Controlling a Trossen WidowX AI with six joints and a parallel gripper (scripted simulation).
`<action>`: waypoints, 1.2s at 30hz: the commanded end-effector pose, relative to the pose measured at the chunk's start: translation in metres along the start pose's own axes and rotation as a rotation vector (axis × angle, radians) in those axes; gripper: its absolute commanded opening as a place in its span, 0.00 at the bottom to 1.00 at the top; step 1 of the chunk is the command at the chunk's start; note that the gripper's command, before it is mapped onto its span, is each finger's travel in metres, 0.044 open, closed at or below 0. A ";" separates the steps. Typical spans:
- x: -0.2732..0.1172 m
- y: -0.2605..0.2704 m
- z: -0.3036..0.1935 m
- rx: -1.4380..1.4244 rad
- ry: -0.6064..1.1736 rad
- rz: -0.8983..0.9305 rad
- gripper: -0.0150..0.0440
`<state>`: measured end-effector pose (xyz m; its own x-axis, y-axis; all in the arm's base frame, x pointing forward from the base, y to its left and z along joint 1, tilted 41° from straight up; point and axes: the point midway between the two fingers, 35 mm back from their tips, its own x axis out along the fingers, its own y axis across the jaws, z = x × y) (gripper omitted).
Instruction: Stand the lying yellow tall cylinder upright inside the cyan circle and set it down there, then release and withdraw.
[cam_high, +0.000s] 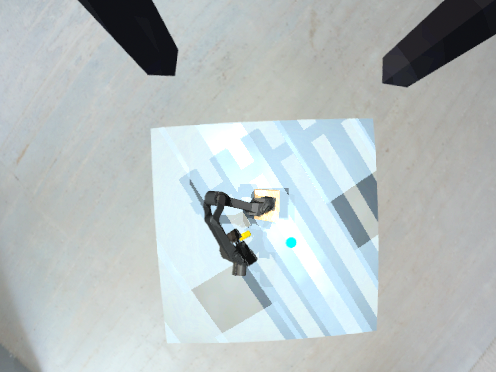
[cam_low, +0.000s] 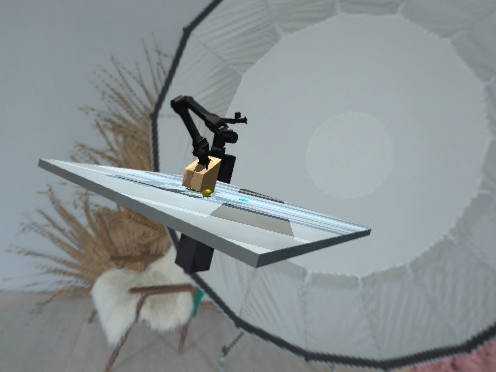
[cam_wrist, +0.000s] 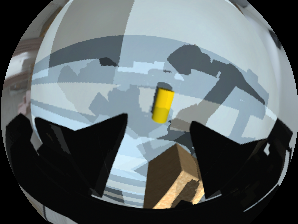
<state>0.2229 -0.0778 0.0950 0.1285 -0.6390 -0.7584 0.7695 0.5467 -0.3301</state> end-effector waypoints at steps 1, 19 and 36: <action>0.006 -0.011 0.002 0.091 0.021 -0.054 0.78; 0.116 -0.018 0.000 0.090 0.017 -0.058 0.78; 0.112 -0.017 0.000 0.090 0.019 -0.056 0.43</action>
<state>0.2263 -0.1616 0.0153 0.0772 -0.6600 -0.7473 0.8312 0.4566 -0.3173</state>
